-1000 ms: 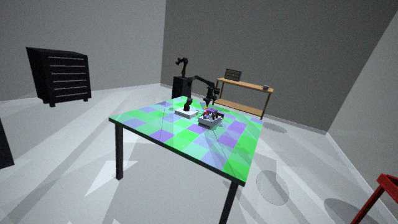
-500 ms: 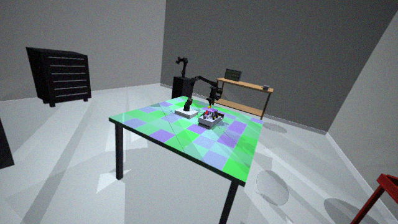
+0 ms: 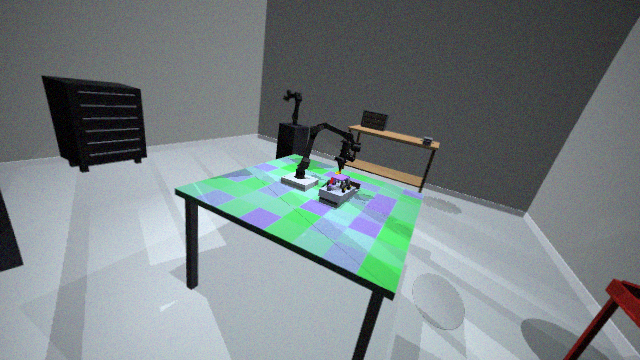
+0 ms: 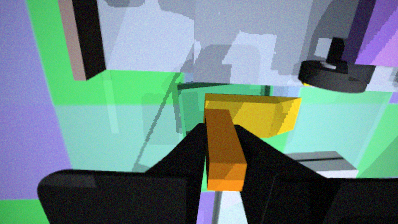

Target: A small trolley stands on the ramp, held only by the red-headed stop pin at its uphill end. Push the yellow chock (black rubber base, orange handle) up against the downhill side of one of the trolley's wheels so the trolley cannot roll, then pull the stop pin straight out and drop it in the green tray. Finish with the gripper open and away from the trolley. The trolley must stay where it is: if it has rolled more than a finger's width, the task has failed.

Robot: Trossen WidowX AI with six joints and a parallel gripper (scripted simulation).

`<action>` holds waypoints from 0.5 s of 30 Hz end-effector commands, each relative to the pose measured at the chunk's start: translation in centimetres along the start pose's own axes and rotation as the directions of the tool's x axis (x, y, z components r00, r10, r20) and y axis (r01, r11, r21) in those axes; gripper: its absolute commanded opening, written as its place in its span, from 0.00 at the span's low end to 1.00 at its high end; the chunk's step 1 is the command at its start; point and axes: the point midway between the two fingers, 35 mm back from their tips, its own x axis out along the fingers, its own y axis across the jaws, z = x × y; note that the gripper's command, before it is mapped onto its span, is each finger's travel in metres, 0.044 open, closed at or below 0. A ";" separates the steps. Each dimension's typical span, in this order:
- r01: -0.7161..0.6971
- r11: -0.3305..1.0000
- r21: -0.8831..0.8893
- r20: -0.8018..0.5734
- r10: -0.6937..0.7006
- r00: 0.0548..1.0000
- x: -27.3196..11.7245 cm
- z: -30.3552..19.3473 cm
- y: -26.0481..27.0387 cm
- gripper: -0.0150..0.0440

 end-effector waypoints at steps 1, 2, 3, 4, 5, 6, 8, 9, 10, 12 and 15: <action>0.001 1.000 -0.002 0.012 -0.001 1.000 0.0 1.1 0.1 0.25; 0.001 1.000 -0.002 0.012 -0.001 1.000 0.0 1.4 0.1 0.25; 0.001 1.000 -0.002 0.012 -0.001 1.000 0.0 1.6 0.1 0.25; 0.001 1.000 -0.001 0.012 -0.001 1.000 0.0 1.8 0.1 0.25; 0.001 1.000 -0.001 0.012 -0.001 1.000 0.0 1.9 0.1 0.25; 0.001 1.000 -0.001 0.012 -0.001 1.000 0.0 1.9 0.1 0.25; 0.001 1.000 -0.001 0.012 -0.001 1.000 0.2 1.8 0.1 0.25; 0.001 1.000 -0.001 0.012 -0.001 1.000 0.4 1.8 0.1 0.25; 0.001 1.000 -0.001 0.012 -0.001 1.000 0.7 1.8 0.1 0.25; 0.001 1.000 -0.001 0.012 -0.001 1.000 1.3 1.7 0.2 0.25; 0.001 1.000 -0.001 0.012 -0.001 1.000 2.1 1.8 0.2 0.25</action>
